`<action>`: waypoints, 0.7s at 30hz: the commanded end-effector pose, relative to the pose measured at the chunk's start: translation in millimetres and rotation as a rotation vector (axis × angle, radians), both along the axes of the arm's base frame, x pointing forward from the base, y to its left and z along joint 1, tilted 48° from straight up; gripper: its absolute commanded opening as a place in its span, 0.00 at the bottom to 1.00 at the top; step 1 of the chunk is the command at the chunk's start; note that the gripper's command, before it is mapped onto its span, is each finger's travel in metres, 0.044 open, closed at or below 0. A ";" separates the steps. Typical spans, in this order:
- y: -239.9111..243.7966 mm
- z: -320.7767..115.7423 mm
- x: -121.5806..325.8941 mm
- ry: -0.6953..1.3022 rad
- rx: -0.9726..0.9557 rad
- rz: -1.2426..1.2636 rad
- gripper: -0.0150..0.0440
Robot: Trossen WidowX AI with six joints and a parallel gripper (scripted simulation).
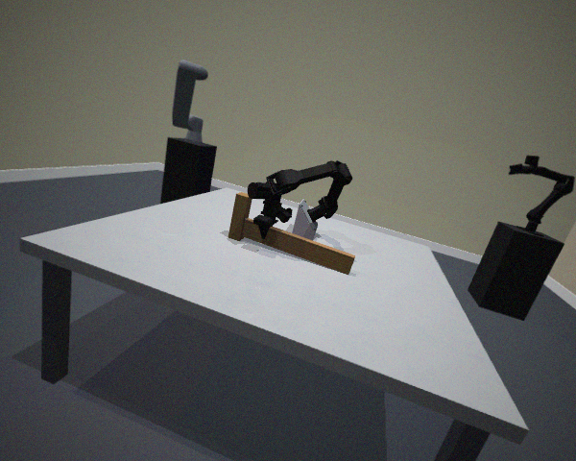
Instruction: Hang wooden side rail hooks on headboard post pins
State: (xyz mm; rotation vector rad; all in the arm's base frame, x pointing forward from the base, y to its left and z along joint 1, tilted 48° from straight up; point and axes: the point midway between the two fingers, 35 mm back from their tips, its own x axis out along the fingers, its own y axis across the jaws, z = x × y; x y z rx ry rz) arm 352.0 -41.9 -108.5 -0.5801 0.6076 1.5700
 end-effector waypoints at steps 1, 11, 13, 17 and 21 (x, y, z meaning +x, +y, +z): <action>0.0 0.0 0.0 0.000 0.000 0.000 0.48; -9.4 8.4 1.5 -0.001 -0.002 -0.001 0.92; -21.8 20.0 2.7 -0.001 -0.005 -0.002 1.00; -29.4 27.3 3.0 -0.002 -0.006 -0.002 1.00; -25.1 31.8 3.2 -0.001 -0.006 -0.003 1.00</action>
